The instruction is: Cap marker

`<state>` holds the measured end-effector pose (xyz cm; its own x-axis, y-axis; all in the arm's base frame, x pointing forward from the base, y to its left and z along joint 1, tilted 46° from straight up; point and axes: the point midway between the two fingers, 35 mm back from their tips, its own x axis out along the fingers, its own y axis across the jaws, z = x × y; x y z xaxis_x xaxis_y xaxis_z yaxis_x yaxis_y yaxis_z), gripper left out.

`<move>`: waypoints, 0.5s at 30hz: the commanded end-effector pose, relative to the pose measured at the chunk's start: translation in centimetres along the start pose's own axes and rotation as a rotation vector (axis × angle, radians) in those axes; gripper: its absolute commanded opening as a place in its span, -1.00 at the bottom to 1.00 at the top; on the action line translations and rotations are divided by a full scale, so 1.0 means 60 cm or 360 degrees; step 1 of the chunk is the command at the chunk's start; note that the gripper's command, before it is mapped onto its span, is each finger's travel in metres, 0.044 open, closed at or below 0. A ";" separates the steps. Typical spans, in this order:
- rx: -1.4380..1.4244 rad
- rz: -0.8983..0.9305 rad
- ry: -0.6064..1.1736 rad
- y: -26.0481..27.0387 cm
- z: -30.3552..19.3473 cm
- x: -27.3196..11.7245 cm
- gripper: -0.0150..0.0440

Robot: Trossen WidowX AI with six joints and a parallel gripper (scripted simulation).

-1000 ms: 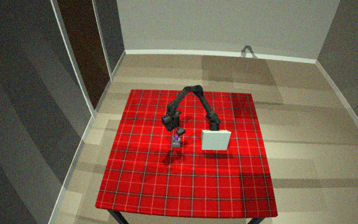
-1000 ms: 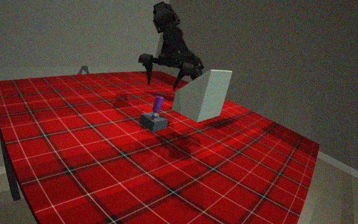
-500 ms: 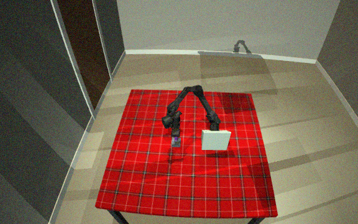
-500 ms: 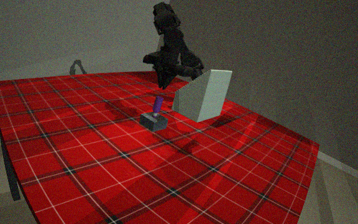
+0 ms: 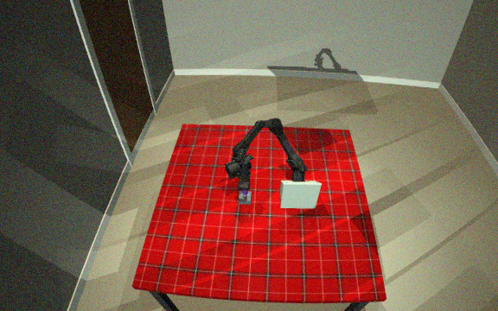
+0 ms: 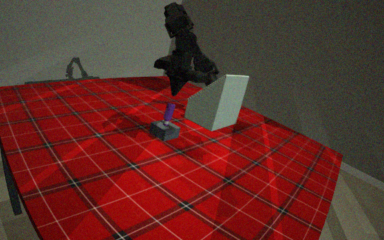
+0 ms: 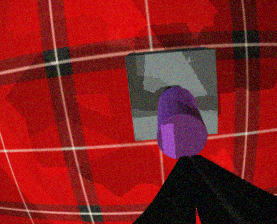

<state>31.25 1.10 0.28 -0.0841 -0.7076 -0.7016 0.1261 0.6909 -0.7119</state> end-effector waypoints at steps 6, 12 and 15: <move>0.0007 -0.0004 -0.0001 0.000 0.000 0.019 -0.49; 0.0007 -0.0004 -0.0001 -0.001 0.000 0.033 -0.49; 0.0007 -0.0005 -0.0001 -0.001 0.000 0.040 -0.49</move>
<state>31.19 -0.19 -1.02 -0.0832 -0.7051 -0.7043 0.1400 0.6914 -0.7087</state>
